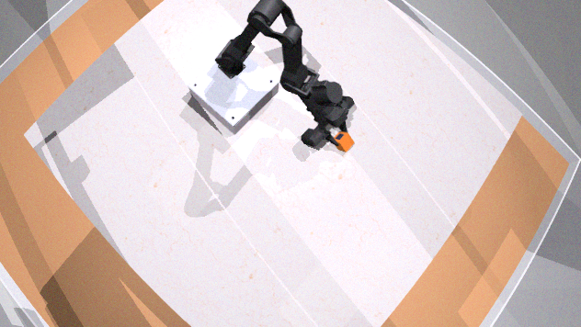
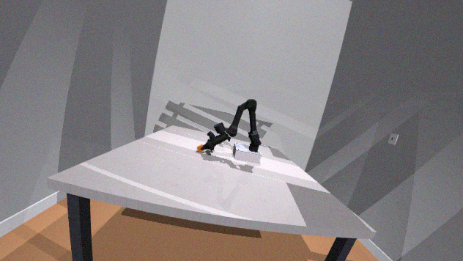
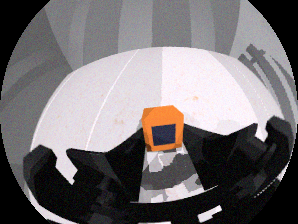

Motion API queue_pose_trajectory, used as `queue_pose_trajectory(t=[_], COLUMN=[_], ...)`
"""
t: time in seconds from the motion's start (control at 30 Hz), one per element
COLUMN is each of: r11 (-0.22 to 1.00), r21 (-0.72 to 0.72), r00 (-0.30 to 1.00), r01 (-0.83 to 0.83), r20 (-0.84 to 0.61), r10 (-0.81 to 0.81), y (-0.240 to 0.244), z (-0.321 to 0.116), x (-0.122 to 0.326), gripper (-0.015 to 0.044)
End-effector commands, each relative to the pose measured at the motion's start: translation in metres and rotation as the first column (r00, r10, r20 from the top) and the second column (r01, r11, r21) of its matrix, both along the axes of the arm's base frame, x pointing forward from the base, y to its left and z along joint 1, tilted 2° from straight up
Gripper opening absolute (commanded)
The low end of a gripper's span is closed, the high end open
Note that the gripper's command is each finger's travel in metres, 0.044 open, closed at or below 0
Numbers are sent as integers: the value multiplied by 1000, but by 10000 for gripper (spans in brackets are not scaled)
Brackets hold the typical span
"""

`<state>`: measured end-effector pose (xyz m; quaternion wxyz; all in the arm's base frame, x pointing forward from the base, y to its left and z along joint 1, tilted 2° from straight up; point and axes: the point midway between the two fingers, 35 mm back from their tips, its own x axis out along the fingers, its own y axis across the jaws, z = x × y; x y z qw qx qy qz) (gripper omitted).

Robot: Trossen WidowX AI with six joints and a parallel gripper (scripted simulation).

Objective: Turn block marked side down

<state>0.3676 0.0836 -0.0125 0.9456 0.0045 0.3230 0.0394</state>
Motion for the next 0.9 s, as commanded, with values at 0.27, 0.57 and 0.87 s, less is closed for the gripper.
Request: queue_pose_trajectory(t=[0.27,0.57,0.87], r11=[1000,1000,1000], r21=[6,10,10], r00=[988,982,982], r01=[9,10,10], r20=[153,187,187], r10=[-10,-12,-12], y=[-4,-5,-5], z=[-3,1,1], x=[-16,-17,-17], gripper=[0,0,0])
